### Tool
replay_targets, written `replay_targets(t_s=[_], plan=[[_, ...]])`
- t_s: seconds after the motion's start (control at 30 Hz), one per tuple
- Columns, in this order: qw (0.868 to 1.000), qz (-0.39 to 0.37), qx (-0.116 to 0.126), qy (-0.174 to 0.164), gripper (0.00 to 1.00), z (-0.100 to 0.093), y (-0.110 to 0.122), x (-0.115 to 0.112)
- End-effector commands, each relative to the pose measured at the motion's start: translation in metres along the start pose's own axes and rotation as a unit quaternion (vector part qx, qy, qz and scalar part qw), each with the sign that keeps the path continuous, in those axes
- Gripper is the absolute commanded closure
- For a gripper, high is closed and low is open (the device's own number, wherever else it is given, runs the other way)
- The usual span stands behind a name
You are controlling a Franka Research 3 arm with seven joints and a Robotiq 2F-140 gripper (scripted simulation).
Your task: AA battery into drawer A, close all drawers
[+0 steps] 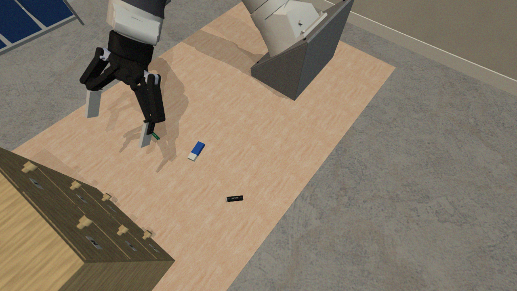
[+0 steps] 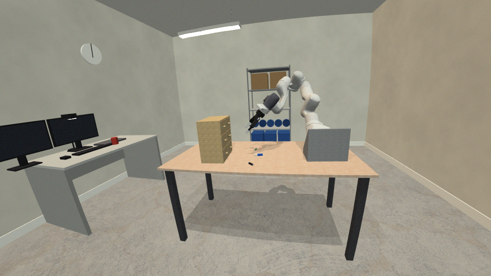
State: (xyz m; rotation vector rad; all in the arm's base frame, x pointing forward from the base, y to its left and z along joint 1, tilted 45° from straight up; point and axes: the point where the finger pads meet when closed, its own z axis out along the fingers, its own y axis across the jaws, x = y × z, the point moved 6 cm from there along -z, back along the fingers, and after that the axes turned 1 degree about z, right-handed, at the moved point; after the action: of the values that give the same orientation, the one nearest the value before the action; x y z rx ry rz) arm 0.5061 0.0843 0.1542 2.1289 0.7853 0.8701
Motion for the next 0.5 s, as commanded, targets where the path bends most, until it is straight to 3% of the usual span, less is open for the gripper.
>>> replay_targets(t_s=[0.0, 0.23, 0.47], plan=[[0.992, 0.093, -0.012, 0.079, 0.00, 0.010, -0.004, -0.005], [0.988, 0.092, -0.016, 0.125, 0.00, 0.023, -0.005, -0.010], [0.986, 0.092, -0.017, 0.138, 0.00, 0.027, -0.005, -0.011]])
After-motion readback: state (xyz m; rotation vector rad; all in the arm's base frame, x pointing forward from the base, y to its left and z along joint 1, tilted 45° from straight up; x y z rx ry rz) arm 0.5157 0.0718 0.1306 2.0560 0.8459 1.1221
